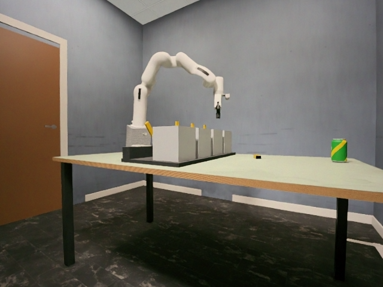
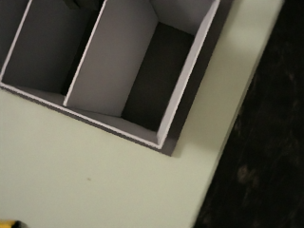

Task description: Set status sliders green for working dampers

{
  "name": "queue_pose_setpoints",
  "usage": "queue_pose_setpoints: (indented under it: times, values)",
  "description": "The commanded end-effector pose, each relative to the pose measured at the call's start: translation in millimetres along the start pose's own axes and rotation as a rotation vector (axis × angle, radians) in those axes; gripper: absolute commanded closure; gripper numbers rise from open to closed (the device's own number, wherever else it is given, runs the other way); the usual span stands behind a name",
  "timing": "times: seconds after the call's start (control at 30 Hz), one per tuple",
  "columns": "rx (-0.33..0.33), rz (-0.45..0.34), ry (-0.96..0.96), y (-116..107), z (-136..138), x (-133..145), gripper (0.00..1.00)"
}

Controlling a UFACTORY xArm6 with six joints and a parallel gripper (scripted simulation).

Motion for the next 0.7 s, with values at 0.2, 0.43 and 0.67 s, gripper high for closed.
queue_pose_setpoints:
  times: [0.2, 0.43, 0.67]
  values:
    - [-0.010, 0.004, -0.346, -2.3, 0.6, -1.4, 1.00]
    - [-0.009, 0.005, -0.577, -2.3, 0.5, -1.3, 1.00]
    - [-0.009, 0.006, -0.785, -2.3, 0.4, -1.3, 1.00]
Point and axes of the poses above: the point where the finger pads meet when closed, its own y axis out along the fingers, its own z axis across the jaws, x = y × z, the point moved 7 cm from there along -y, back along the fingers, and after that the axes turned 7 degrees about -y, right-handed, at the moved point
